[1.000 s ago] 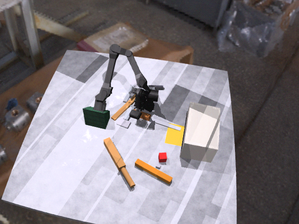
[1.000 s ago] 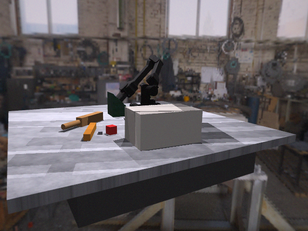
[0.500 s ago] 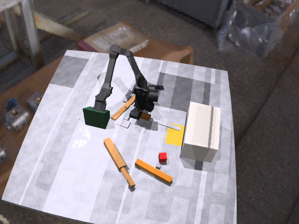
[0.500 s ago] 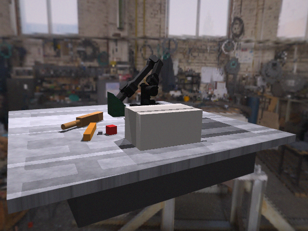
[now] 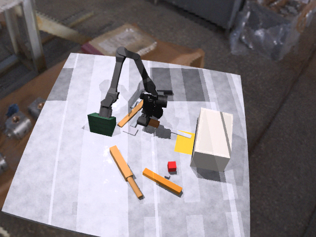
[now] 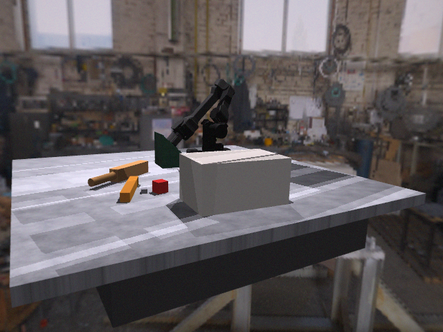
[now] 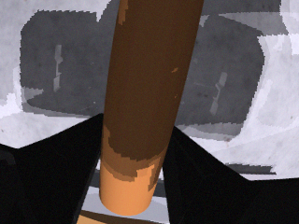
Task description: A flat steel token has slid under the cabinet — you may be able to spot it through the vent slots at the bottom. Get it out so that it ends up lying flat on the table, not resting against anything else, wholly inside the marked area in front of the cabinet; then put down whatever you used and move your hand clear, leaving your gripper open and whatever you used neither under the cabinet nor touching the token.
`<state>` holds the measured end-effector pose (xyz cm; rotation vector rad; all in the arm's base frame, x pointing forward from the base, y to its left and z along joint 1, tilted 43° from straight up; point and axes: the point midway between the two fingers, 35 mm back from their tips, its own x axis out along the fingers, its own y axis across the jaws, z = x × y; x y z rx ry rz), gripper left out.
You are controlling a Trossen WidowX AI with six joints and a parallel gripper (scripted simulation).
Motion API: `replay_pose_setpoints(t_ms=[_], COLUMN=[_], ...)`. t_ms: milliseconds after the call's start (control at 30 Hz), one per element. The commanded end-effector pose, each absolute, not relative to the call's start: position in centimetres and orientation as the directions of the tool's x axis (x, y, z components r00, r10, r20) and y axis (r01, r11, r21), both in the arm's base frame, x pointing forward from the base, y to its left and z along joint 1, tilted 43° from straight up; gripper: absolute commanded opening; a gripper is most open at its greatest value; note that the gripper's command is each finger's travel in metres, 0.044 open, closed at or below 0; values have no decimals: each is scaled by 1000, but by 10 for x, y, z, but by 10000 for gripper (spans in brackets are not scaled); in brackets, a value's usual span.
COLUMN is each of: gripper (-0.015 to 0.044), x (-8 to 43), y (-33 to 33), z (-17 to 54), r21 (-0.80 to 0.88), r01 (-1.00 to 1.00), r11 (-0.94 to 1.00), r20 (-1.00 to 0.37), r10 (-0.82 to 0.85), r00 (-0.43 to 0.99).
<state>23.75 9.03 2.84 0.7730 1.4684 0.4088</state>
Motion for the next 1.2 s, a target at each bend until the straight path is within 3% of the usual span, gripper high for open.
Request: replay_pose_setpoints(t_ms=[0, 1167], gripper=[0, 0], x=[243, 283], y=[89, 79], z=[29, 25], r21=[684, 685], r01=[200, 196], r11=[702, 702], r20=[-726, -726], r10=[681, 681], r00=[96, 96])
